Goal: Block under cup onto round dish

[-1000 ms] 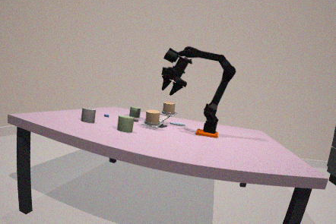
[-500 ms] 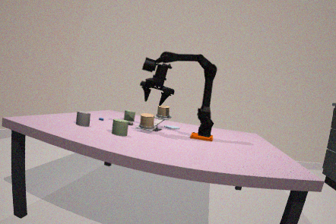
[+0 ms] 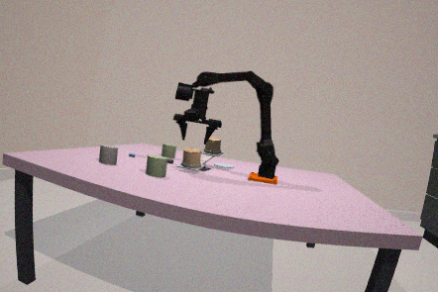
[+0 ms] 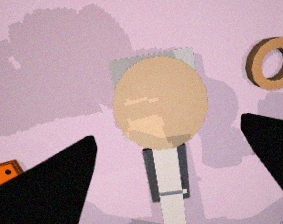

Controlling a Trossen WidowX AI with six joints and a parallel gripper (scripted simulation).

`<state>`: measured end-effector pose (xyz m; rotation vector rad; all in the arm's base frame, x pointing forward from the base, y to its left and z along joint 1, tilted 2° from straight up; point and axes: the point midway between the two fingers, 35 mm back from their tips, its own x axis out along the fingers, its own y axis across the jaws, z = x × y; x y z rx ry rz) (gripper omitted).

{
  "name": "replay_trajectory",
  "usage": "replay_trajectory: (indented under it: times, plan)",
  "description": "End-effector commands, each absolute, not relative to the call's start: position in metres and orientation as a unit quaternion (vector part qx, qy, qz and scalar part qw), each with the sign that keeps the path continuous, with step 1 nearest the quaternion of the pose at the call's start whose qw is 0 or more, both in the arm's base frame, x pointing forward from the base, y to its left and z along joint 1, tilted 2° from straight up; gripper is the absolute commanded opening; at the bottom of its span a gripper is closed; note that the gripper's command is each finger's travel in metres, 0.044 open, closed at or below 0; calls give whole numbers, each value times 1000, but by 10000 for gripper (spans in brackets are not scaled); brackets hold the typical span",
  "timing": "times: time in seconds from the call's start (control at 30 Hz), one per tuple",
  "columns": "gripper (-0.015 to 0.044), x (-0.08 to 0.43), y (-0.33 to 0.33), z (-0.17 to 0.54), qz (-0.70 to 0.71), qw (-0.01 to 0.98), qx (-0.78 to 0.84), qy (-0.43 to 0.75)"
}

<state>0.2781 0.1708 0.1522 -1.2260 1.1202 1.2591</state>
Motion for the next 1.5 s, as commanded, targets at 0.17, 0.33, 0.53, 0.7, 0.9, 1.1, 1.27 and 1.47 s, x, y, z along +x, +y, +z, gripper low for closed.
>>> replay_trajectory:
  times: [0.17,0.33,0.53,0.7,0.9,1.1,1.27,1.47]
  plan:
    - [440,278,172,138,526,500,-508,464]
    - [440,279,173,130,526,500,-508,464]
    - [440,280,174,120,526,500,-508,464]
    - [440,280,175,112,526,500,-508,464]
    - [440,280,175,102,526,500,-508,464]
    - [440,280,175,93,526,500,-508,464]
    - [440,279,176,85,526,500,-508,464]
    - [440,279,176,78,526,500,-508,464]
